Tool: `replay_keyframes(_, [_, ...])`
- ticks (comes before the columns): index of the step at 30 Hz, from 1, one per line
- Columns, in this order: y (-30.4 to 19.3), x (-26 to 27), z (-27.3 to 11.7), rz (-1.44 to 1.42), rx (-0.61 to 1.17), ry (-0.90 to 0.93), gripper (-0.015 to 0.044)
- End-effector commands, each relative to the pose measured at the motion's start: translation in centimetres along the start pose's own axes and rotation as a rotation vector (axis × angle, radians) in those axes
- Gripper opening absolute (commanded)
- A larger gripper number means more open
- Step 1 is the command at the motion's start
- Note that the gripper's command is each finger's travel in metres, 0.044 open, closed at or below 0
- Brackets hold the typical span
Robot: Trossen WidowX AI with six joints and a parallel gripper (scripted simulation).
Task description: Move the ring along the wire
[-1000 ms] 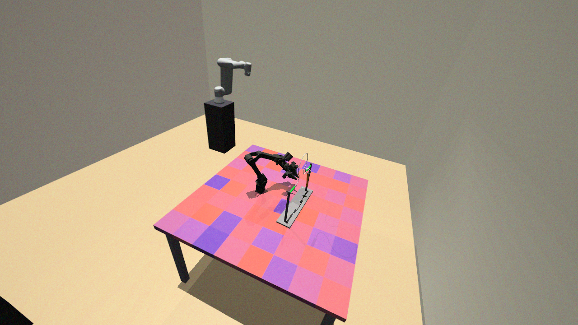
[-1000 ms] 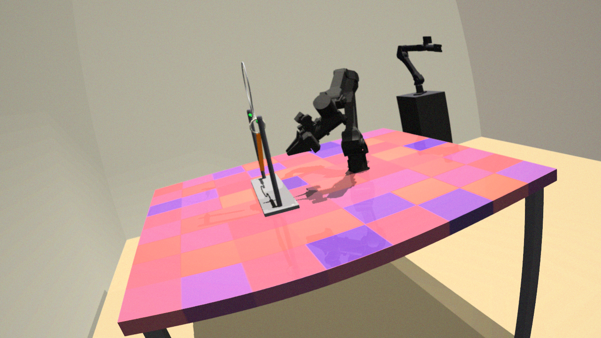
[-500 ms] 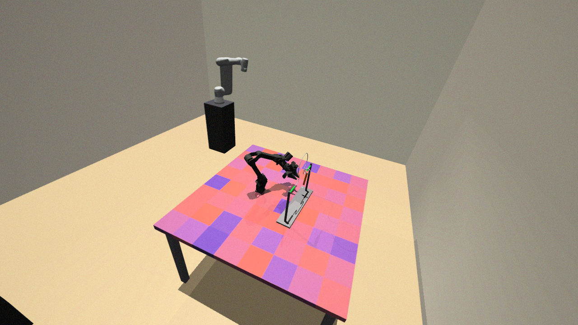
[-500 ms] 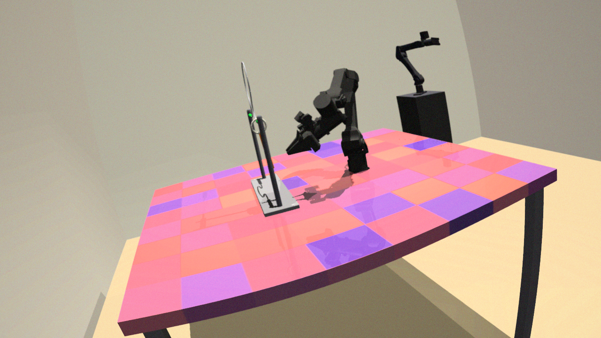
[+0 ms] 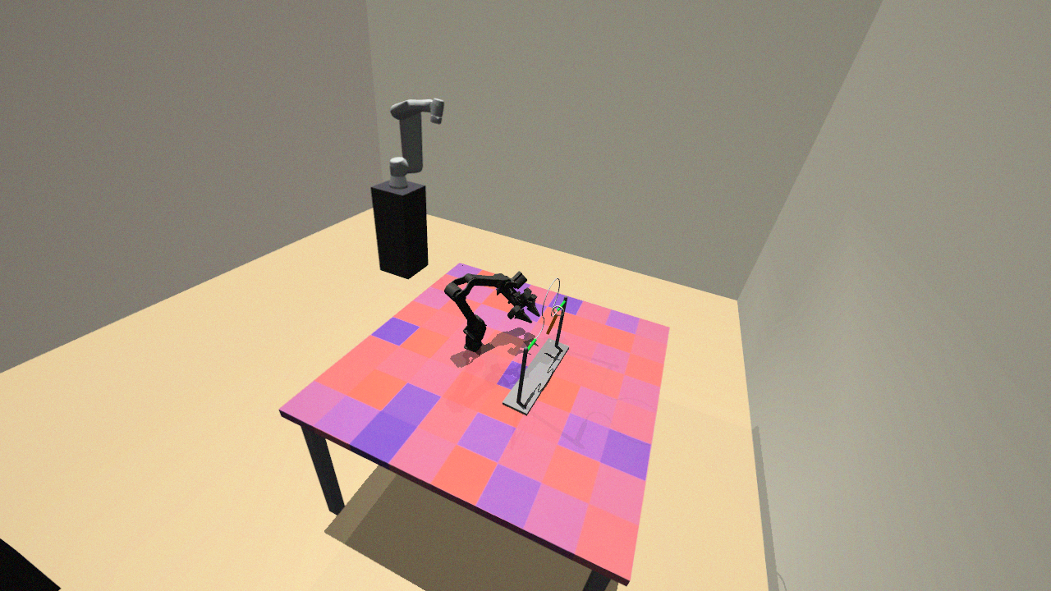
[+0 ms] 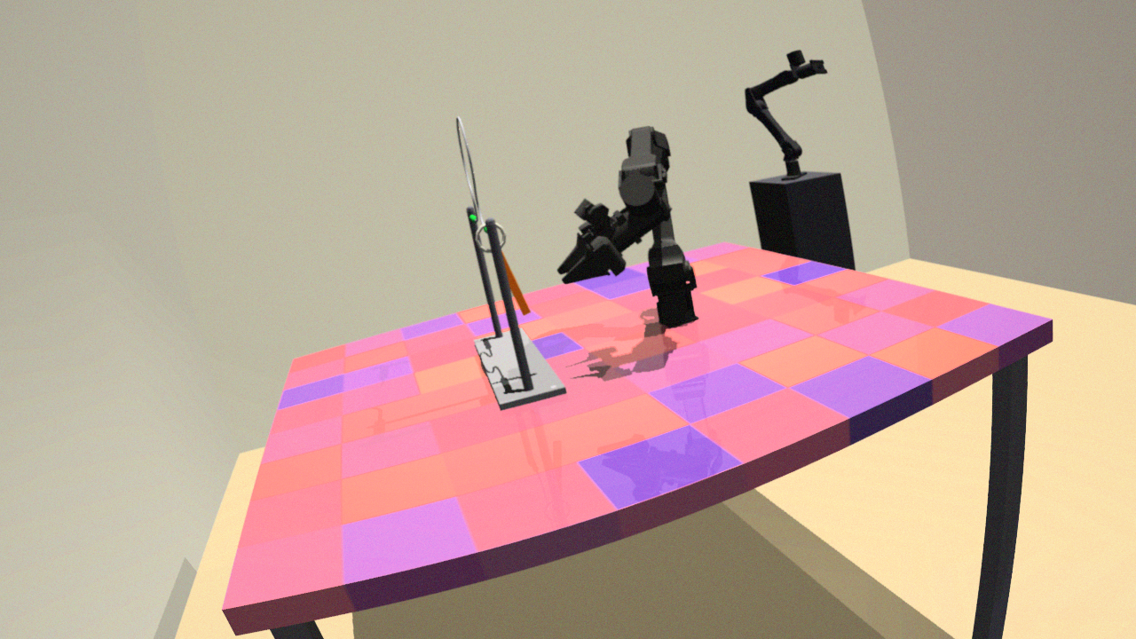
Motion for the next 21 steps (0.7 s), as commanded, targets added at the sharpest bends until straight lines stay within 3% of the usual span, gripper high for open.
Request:
replay_keyframes(1, [0.44, -0.25, -0.96, 0.015, -0.013, 0.001, 0.0423])
replay_keyframes(21, [0.44, -0.25, -0.96, 0.015, -0.013, 0.001, 0.0440])
Point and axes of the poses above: the point midway between the two fingers, 35 mm back from their tips, its own z axis out along the fingers, its own x axis across the jaws, y = z × x, the point moved 6 cm from there along -z, back along the fingers, and after that the axes turned 3 degrees about -z, right-handed, at the moved point
